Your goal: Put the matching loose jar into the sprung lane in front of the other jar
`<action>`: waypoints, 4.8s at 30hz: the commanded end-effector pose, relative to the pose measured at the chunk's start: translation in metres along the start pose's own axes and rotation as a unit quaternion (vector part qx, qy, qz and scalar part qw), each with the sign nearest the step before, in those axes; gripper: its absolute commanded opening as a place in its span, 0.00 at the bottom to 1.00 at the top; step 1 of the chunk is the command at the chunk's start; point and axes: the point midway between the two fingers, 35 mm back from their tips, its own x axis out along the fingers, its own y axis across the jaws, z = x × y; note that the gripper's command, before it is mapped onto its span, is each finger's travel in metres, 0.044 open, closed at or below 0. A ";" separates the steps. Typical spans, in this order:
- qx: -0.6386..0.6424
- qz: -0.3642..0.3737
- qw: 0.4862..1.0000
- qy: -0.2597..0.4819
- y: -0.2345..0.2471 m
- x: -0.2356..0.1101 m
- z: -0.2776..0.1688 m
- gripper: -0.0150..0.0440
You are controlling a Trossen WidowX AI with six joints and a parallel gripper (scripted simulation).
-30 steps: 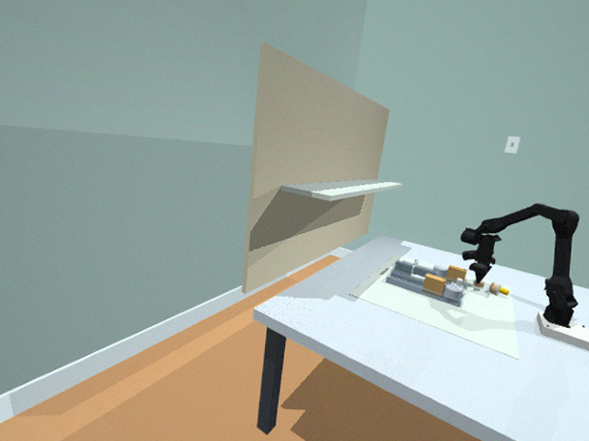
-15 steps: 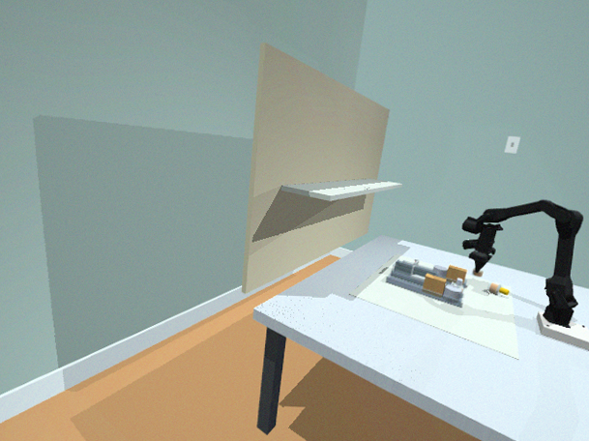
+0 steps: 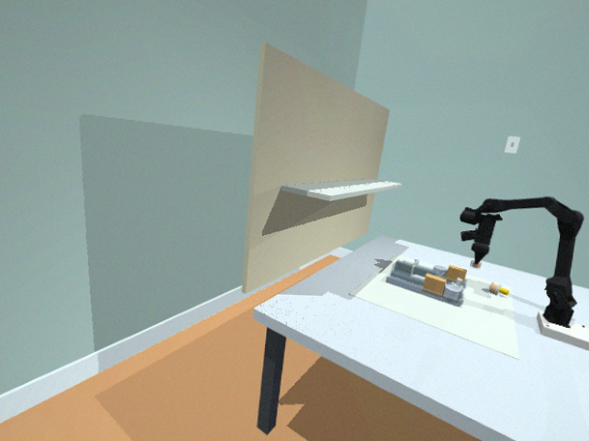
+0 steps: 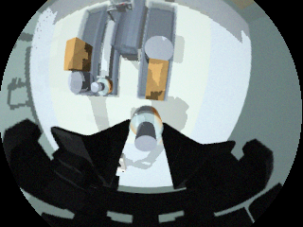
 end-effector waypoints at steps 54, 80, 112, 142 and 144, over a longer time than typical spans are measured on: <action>-0.005 0.007 1.000 -0.002 0.116 0.069 0.001 0.25; -0.005 0.007 1.000 -0.002 0.116 0.069 0.012 0.25; -0.005 0.007 1.000 -0.003 0.116 0.068 0.027 0.25; -0.005 0.007 1.000 -0.003 0.116 0.065 0.040 0.25; -0.005 0.007 1.000 -0.003 0.116 0.065 0.041 0.25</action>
